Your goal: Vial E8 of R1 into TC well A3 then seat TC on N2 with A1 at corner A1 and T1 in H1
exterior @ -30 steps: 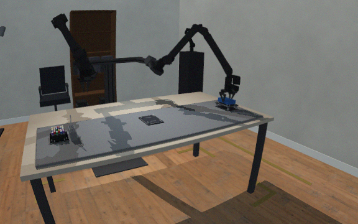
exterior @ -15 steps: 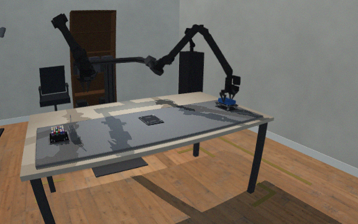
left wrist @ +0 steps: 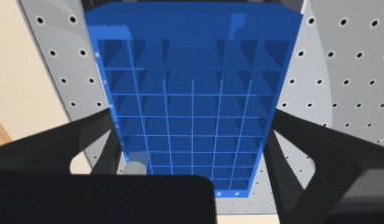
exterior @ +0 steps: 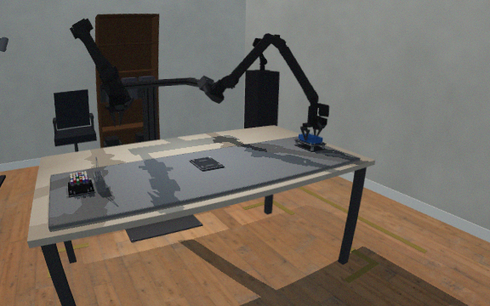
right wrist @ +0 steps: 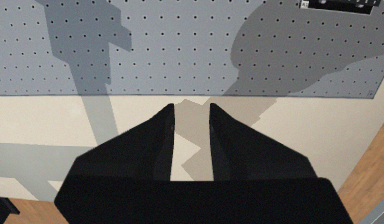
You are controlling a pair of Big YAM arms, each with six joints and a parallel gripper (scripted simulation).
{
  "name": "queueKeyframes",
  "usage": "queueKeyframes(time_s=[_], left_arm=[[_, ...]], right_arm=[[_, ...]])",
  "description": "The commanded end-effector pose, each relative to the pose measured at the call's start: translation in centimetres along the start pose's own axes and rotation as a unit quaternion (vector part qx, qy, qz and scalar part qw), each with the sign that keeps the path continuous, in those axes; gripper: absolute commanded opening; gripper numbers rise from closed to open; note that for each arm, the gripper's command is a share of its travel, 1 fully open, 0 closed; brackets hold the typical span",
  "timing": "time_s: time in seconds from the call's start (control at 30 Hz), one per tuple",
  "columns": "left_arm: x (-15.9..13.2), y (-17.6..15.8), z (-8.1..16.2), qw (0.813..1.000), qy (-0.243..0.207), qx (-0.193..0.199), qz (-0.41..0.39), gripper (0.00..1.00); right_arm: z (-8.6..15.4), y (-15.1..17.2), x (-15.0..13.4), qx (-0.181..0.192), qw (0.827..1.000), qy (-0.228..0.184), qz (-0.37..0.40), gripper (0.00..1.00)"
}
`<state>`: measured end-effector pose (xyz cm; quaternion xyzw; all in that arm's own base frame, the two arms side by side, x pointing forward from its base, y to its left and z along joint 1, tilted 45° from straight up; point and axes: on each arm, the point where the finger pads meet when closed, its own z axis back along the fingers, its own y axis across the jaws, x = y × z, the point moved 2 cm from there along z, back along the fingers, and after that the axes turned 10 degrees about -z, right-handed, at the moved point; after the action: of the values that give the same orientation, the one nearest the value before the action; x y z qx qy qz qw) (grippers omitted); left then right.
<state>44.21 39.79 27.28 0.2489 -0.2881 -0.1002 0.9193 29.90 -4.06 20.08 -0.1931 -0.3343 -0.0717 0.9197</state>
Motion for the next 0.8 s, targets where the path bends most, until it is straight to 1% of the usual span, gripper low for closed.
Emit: queueKeyframes(time_s=[0.0,0.13,0.33,0.47,0.77], left_arm=[[1.68,1.82,0.22,1.0,-0.016,0.018,0.0,0.0],[1.97,2.02,0.78,1.0,-0.019,0.022,0.0,0.0],[1.79,1.79,0.12,1.0,-0.016,0.018,0.0,0.0],[1.93,1.83,0.45,1.0,-0.017,0.019,0.0,0.0],[1.93,1.79,0.4,1.0,-0.017,0.018,0.0,0.0]], right_arm=[[0.58,-0.14,1.01,0.001,1.0,-0.009,-0.009,0.24],[0.58,-0.14,1.01,0.001,1.0,-0.009,-0.009,0.24],[0.58,-0.14,1.01,0.001,1.0,-0.009,-0.009,0.24],[0.58,-0.14,1.01,0.001,1.0,-0.009,-0.009,0.24],[0.58,-0.14,1.01,0.001,1.0,-0.009,-0.009,0.24]])
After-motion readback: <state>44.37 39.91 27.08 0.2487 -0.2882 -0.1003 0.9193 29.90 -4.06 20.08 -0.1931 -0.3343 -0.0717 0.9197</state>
